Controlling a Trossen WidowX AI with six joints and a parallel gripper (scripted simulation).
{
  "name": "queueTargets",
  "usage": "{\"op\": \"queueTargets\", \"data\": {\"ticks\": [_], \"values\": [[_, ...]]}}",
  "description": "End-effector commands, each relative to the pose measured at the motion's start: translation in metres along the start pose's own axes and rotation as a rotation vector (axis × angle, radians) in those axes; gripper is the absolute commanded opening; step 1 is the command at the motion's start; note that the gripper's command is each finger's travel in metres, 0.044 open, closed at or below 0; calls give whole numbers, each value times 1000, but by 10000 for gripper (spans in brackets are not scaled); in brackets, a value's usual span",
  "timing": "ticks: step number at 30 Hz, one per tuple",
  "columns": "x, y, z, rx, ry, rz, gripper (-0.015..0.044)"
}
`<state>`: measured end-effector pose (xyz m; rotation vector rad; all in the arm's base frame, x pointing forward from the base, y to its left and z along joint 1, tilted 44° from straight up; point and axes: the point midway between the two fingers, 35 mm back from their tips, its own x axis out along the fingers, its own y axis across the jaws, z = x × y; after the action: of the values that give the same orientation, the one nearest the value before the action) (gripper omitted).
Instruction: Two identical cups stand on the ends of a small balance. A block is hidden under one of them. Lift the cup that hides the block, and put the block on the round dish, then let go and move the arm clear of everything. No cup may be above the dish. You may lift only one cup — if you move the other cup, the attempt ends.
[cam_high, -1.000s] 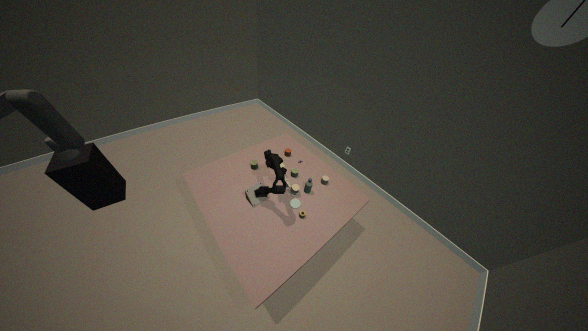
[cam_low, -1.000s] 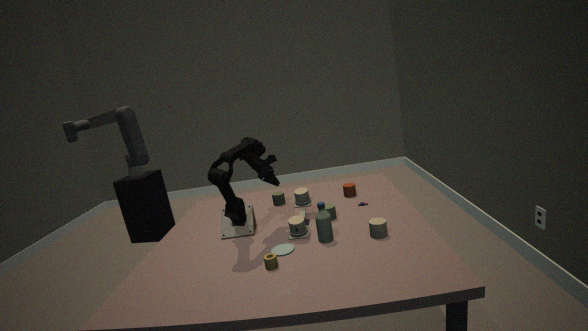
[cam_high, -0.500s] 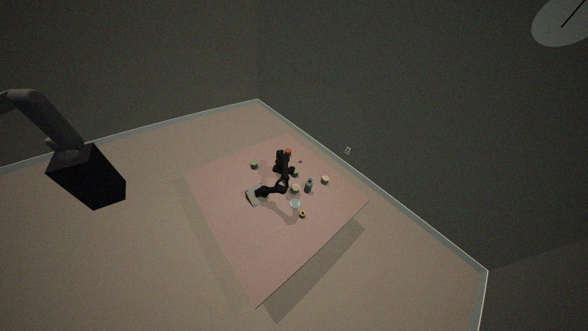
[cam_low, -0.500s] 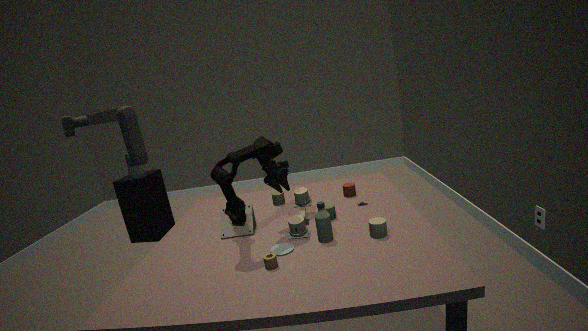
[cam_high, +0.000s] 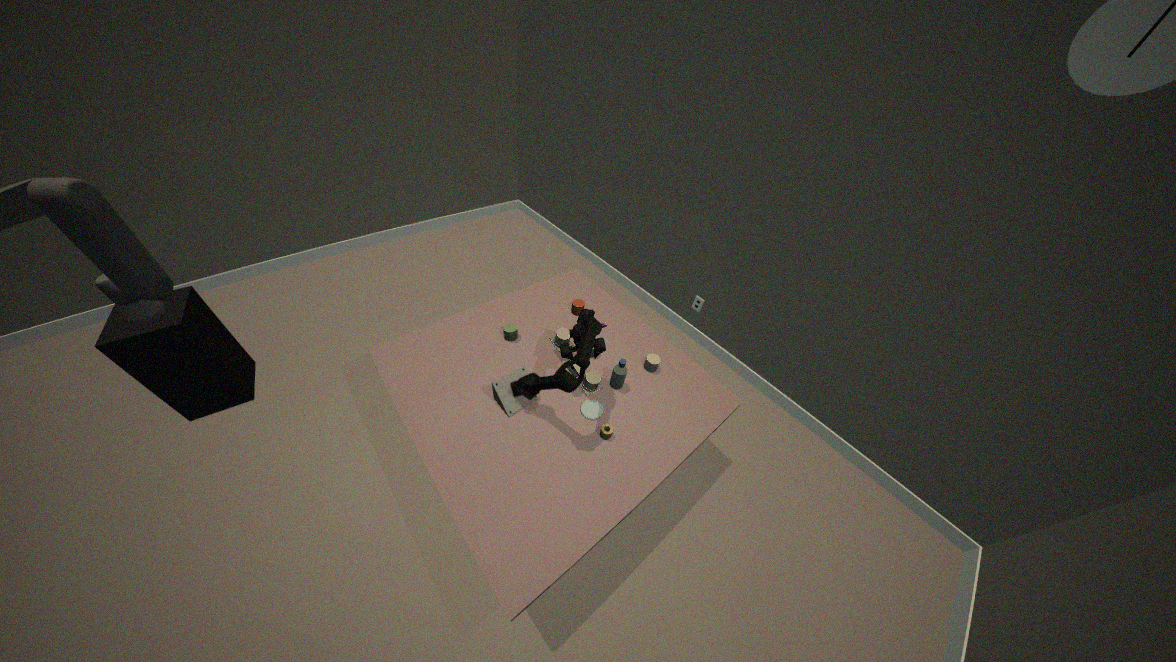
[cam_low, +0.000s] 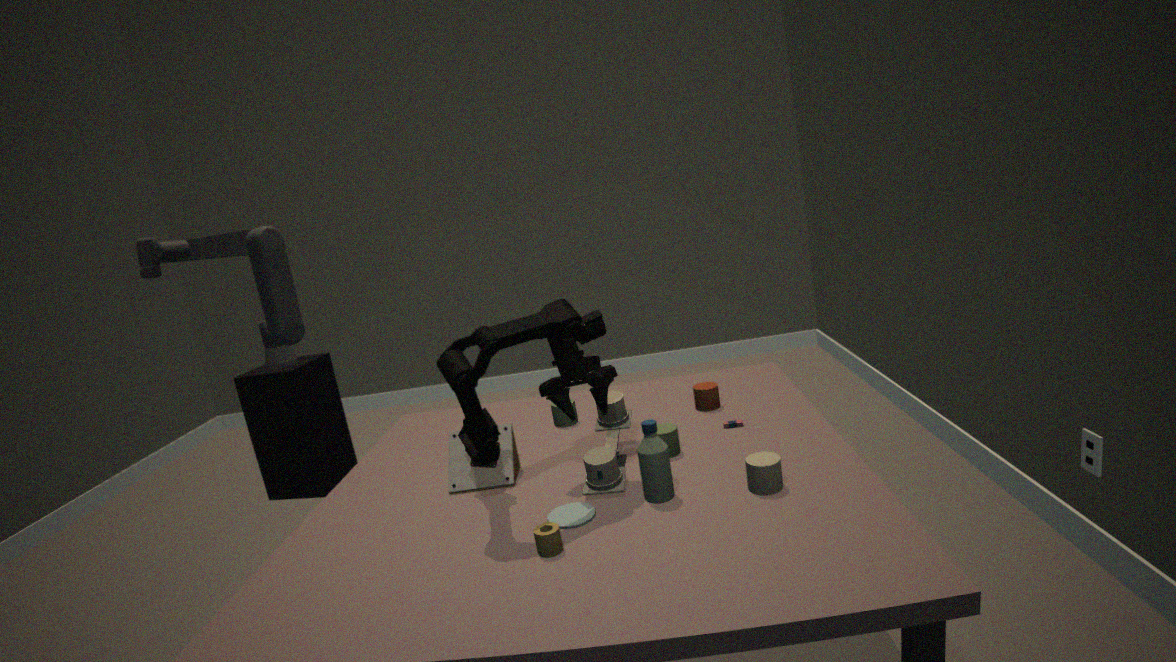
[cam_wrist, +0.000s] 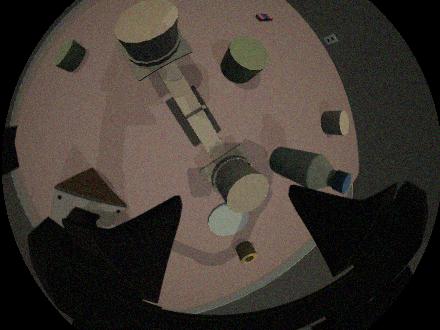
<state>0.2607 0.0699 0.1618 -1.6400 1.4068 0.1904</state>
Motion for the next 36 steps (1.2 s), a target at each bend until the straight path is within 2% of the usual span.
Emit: {"op": "queueTargets", "data": {"ticks": [1, 13, 20, 36], "values": [[12, -12, -8, -123, 6, 59, 440], [44, -38, -39, -454, -20, 200, 440], [45, -39, -39, -459, -21, 202, 440], [73, -34, -39, -458, -22, 202, 440]]}}
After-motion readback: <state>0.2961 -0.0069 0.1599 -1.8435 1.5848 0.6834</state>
